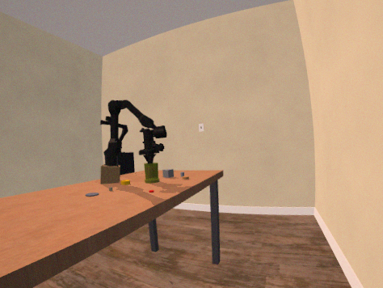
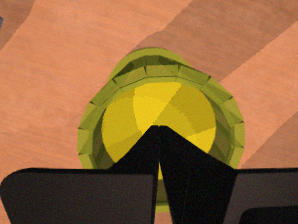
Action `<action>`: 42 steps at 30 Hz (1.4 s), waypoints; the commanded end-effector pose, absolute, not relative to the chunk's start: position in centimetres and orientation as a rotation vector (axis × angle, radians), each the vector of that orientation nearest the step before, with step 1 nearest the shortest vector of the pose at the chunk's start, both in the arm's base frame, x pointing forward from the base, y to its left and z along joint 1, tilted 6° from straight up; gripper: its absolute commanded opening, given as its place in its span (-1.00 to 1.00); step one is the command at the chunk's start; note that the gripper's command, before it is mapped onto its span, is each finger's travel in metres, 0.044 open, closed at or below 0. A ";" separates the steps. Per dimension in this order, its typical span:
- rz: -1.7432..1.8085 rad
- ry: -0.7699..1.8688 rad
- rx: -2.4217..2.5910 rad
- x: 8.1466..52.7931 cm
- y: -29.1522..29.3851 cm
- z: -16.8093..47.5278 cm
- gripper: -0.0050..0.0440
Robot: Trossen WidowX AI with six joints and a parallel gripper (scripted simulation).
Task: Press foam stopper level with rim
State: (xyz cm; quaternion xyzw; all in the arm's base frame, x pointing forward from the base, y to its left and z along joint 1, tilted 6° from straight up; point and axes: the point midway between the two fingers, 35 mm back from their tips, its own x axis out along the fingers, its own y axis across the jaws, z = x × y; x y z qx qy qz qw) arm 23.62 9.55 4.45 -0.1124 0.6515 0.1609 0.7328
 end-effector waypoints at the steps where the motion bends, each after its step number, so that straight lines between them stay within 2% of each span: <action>1: 0.347 1.448 -0.248 23.6 9.5 4.4 -0.80; 7: 0.347 1.448 -0.248 23.9 9.5 6.5 -0.80; 14: 0.348 1.429 -0.245 23.9 9.2 13.8 -0.80; 42: 0.343 1.449 -0.243 23.4 9.0 13.6 -0.80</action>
